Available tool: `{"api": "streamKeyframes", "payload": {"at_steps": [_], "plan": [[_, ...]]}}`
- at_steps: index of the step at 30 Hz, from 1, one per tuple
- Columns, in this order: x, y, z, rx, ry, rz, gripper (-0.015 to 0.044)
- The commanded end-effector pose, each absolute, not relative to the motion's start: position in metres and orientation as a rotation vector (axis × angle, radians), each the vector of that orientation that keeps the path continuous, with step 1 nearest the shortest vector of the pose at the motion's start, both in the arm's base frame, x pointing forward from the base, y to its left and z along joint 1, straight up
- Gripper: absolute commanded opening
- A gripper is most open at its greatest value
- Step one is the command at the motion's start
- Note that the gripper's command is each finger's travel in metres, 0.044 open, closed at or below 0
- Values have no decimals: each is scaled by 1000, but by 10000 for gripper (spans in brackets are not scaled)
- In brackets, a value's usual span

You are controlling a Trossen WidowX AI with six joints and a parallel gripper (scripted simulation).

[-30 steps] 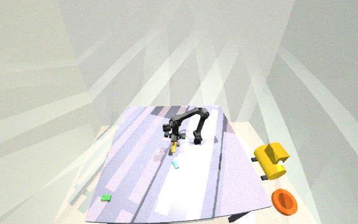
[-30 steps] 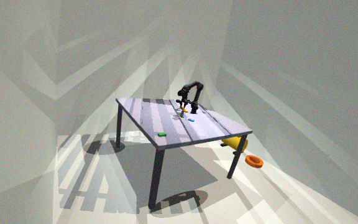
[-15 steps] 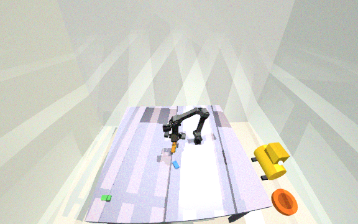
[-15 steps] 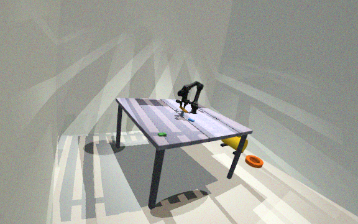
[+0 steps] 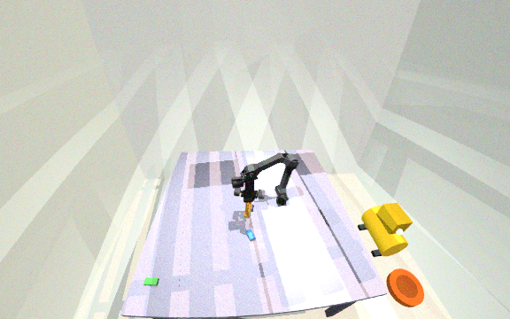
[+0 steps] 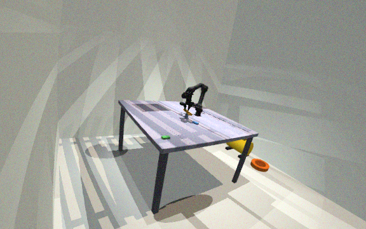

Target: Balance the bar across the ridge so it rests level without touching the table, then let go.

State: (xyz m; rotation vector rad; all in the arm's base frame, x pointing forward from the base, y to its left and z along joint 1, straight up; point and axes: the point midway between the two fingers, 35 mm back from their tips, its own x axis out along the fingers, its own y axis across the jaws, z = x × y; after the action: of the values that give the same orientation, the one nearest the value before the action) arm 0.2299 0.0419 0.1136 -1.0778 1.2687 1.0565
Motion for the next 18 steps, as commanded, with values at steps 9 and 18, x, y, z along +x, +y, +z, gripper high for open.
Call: {"api": "streamKeyframes", "payload": {"at_steps": [9, 18], "plan": [[230, 42, 112, -1081, 1266, 1059, 0], [230, 42, 111, -1081, 1266, 1059, 0]]}}
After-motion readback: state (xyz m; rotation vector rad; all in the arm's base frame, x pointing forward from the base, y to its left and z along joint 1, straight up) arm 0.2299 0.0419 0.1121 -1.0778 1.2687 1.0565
